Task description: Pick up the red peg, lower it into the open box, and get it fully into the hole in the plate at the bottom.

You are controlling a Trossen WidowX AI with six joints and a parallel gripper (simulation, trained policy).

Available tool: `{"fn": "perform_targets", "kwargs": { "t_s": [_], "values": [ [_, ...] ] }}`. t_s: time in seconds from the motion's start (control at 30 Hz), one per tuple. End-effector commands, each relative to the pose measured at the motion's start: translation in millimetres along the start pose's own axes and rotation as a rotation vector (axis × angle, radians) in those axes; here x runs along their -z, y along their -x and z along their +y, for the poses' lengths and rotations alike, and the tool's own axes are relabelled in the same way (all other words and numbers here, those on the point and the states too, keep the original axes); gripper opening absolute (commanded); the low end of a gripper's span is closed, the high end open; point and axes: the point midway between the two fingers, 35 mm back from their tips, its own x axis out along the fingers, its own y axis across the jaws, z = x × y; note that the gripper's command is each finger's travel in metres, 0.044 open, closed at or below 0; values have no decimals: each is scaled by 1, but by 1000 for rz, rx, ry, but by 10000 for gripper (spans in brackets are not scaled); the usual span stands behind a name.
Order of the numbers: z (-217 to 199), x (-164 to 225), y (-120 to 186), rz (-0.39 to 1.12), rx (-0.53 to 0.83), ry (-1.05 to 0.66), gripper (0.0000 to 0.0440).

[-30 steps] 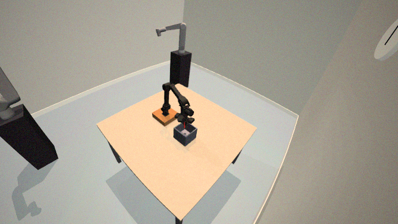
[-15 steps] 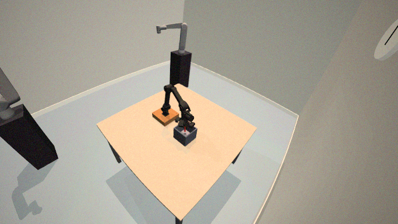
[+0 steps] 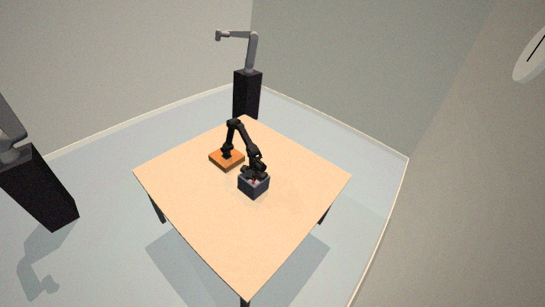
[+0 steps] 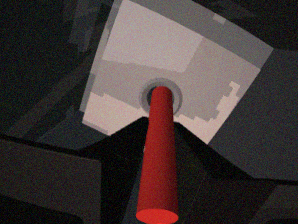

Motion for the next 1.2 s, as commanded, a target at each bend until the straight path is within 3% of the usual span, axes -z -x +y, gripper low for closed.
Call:
{"fn": "perform_targets", "kwargs": {
  "t_s": [0.0,0.27,0.6,1.17],
  "values": [
    [0,0,-5,8,21,18,108],
    [0,-6,1,43,32,16,115],
    [13,-13,25,132,-32,-15,179],
    [32,-28,72,236,-178,-34,230]
  ]
}}
